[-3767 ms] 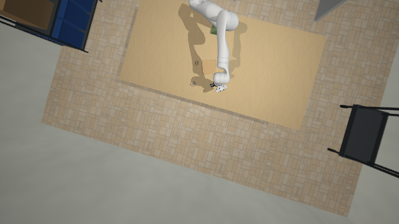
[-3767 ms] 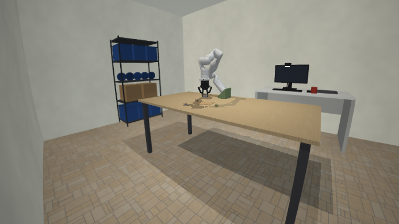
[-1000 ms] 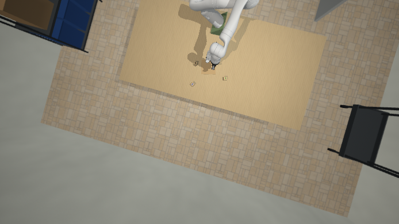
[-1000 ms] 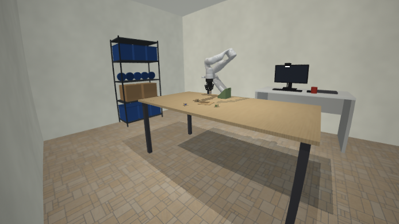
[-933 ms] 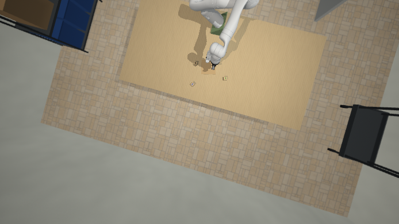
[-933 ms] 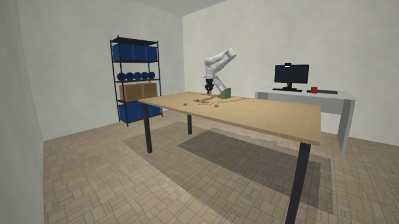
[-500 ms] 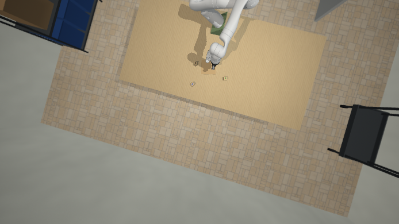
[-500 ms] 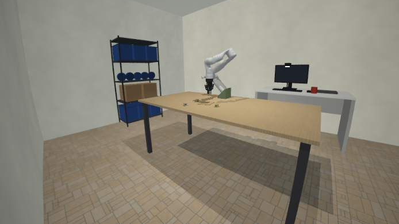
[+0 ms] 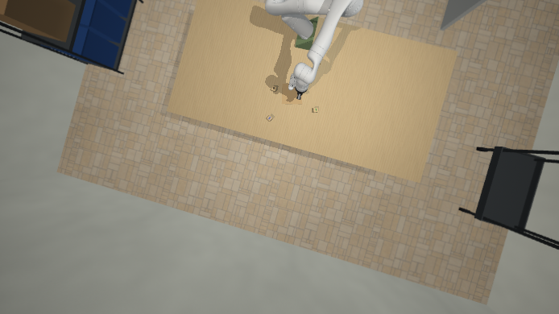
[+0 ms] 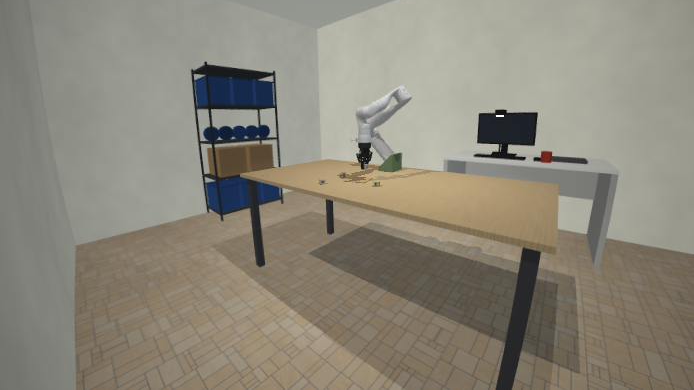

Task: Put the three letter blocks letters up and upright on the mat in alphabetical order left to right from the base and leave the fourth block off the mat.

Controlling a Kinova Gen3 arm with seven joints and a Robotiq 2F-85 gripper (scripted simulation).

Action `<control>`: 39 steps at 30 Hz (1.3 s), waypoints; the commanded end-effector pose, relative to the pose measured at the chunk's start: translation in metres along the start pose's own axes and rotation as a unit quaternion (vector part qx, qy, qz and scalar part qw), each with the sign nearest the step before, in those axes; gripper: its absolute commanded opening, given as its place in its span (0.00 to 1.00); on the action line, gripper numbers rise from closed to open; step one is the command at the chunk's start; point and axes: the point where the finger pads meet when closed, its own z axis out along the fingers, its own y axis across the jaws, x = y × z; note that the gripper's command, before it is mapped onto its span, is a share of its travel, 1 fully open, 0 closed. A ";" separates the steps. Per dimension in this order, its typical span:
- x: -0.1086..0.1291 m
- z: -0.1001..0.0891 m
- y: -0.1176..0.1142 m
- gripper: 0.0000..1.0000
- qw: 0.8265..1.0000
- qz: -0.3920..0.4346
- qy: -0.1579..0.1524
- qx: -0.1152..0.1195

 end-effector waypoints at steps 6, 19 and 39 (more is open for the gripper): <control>0.004 0.030 0.002 0.26 1.000 0.003 0.005 -0.005; 0.004 0.062 0.003 0.26 1.000 0.003 0.005 -0.005; 0.004 0.062 0.003 0.26 1.000 0.003 0.005 -0.005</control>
